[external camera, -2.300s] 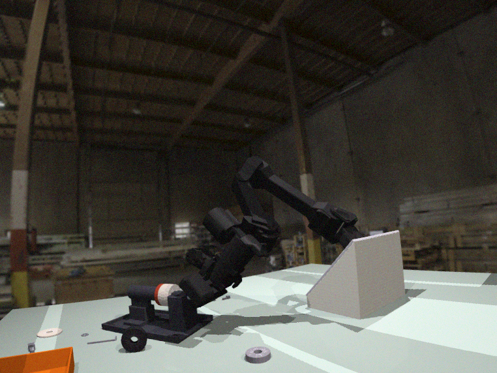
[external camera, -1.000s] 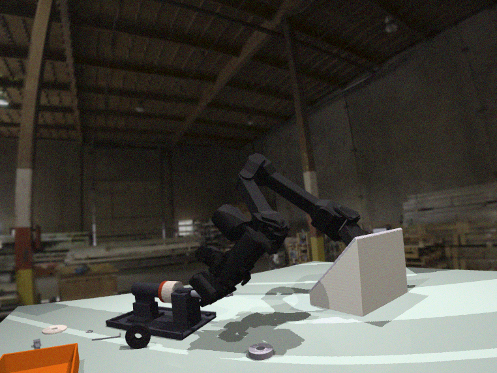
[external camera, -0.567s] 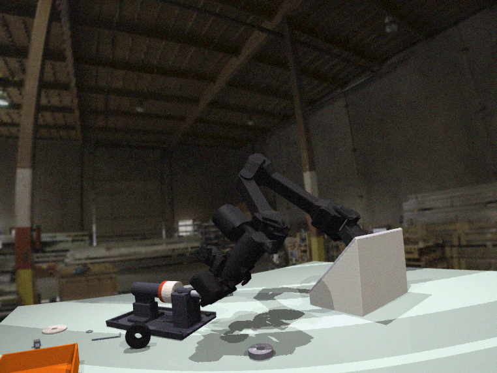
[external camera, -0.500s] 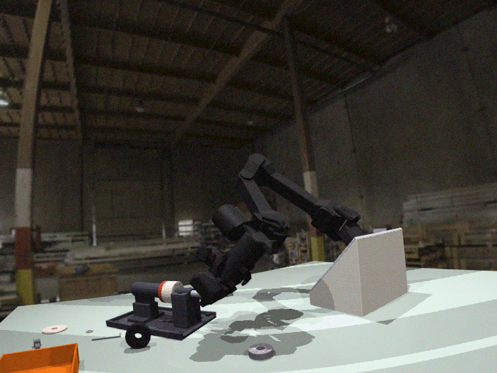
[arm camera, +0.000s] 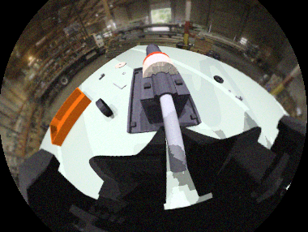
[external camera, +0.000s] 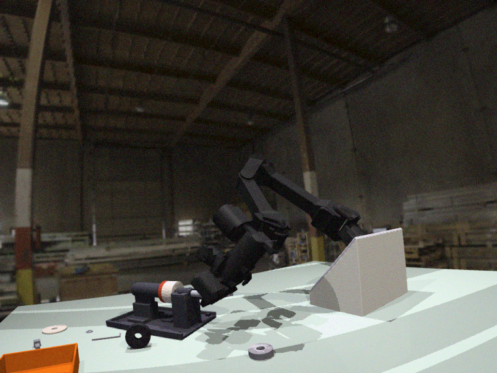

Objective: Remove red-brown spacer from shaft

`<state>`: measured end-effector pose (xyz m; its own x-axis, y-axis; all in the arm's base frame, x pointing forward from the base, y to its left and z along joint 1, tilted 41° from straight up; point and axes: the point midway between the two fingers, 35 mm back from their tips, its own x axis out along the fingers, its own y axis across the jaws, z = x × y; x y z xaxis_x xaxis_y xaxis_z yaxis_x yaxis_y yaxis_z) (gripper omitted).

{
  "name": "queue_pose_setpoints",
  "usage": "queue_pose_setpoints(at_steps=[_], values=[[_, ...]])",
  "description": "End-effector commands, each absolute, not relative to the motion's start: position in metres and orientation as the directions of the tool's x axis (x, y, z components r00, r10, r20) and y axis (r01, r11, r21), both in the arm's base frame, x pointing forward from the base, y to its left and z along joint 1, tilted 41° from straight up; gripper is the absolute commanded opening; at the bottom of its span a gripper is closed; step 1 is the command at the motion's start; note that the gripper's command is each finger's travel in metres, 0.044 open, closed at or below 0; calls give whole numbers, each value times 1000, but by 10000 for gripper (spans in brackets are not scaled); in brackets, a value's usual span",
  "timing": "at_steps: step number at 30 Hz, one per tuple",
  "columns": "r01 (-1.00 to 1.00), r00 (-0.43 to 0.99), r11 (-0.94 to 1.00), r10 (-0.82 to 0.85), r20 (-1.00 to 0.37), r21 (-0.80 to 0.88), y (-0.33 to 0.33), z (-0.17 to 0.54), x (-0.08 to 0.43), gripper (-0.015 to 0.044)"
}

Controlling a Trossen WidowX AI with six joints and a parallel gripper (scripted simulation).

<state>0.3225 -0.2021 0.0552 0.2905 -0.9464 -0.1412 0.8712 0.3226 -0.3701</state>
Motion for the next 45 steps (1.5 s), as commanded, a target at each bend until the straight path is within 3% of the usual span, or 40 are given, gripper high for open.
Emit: queue_pose_setpoints(at_steps=[1,45], values=[[871,289,321,-947,-143,-372,-201,54,321,0],[871,289,322,-947,-143,-372,-198,52,319,0]])
